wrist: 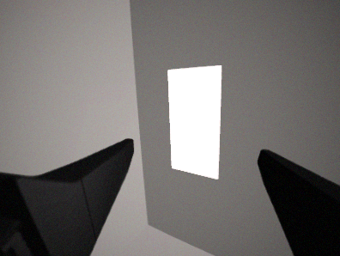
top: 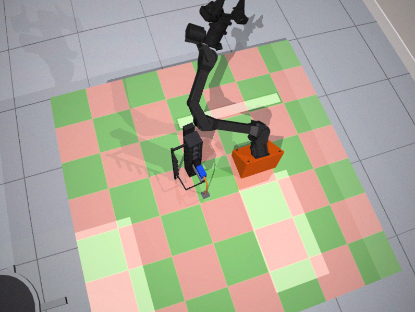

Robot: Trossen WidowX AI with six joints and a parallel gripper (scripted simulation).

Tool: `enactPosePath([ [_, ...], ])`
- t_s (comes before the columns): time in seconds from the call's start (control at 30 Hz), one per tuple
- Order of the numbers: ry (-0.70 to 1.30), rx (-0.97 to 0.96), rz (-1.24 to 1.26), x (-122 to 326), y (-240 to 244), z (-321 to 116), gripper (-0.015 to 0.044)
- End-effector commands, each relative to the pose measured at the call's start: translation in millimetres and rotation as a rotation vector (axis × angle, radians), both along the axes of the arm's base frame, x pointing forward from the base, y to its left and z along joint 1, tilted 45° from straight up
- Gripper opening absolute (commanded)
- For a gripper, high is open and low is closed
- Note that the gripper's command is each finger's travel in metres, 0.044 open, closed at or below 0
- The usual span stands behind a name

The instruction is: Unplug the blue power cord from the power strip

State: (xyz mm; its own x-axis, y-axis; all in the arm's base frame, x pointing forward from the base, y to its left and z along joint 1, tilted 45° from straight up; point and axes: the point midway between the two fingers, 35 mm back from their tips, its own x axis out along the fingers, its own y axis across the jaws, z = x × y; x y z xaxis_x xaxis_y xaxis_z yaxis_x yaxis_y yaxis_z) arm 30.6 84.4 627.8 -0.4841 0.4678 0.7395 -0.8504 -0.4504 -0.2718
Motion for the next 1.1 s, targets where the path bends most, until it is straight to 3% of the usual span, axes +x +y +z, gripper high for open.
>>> enactPosePath([
  [0.0,-0.001,0.000,0.000,-1,0,0,0.0374],
  [0.27,-0.089,0.006,0.085,-57,-6,3,0.0164],
  [0.67,-0.208,0.062,0.460,-130,-54,-6,0.0160],
  [1.07,-0.308,0.145,0.800,-166,-128,-20,0.0160],
])
